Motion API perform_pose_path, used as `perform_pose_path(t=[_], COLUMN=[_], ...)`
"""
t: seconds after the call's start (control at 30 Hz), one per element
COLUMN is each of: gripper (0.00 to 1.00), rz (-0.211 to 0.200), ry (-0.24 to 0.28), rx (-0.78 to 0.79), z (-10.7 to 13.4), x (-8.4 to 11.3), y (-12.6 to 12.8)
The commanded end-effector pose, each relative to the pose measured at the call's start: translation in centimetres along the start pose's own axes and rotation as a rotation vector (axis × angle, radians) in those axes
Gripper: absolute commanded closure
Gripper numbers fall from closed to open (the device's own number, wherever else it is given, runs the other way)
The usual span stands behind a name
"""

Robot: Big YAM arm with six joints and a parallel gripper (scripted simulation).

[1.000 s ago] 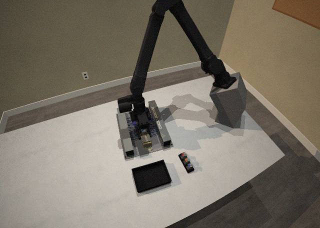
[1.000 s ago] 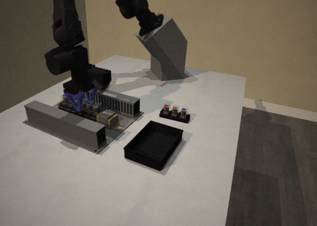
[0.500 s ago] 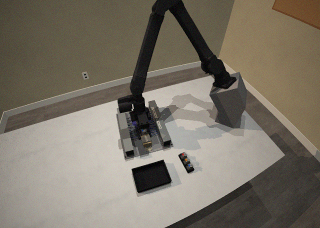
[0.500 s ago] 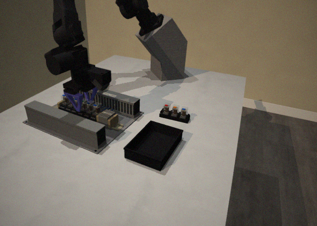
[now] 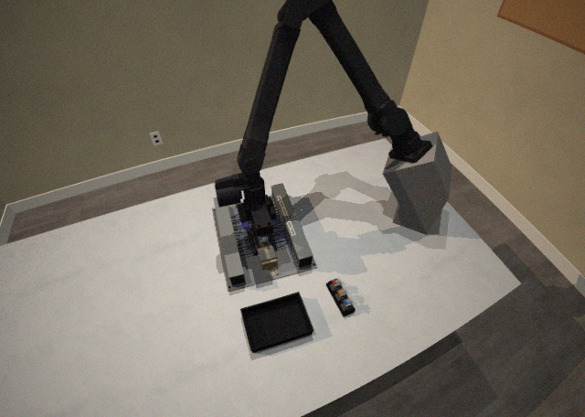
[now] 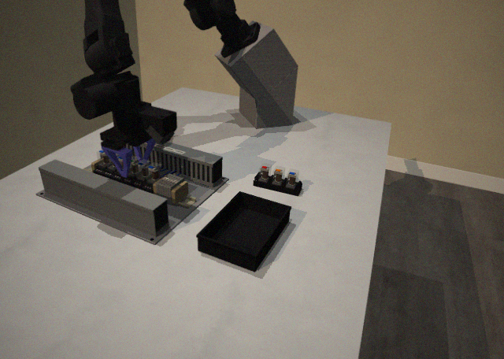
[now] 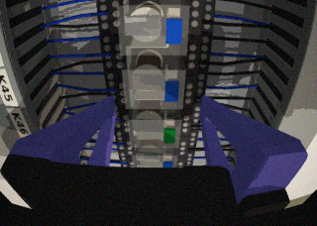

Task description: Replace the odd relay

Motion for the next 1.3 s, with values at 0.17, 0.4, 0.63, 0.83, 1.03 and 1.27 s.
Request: perform_pose_path(t=[0.17,0.4,0.63,0.83,1.03,1.27], gripper=[0.41,0.41,0.41,0.41,0.41,0.41], rz=[0.026,0.033,0.037,0.039,0.039,0.04], ry=[-0.005,-0.004,-0.004,-0.004,-0.004,-0.004], rx=[-0.005,-0.01,-0.014,-0.014,-0.014,-0.014], z=[0.42,0.64,0.74,0.73,0.73,0.73], x=[0.88,1.12,1.27,1.33,1.35,1.36], y=[-1.67,-1.8,-1.89,-1.92,-1.93,-1.94])
Point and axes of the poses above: the point where the finger pads meet when closed, its own x axis back along the fingers, its own y axis across the jaws, z = x × y, the point moved 6 cm from there along x, back along the fingers, and after that the axes turned 1 degree about -x, right-handed, at the moved point
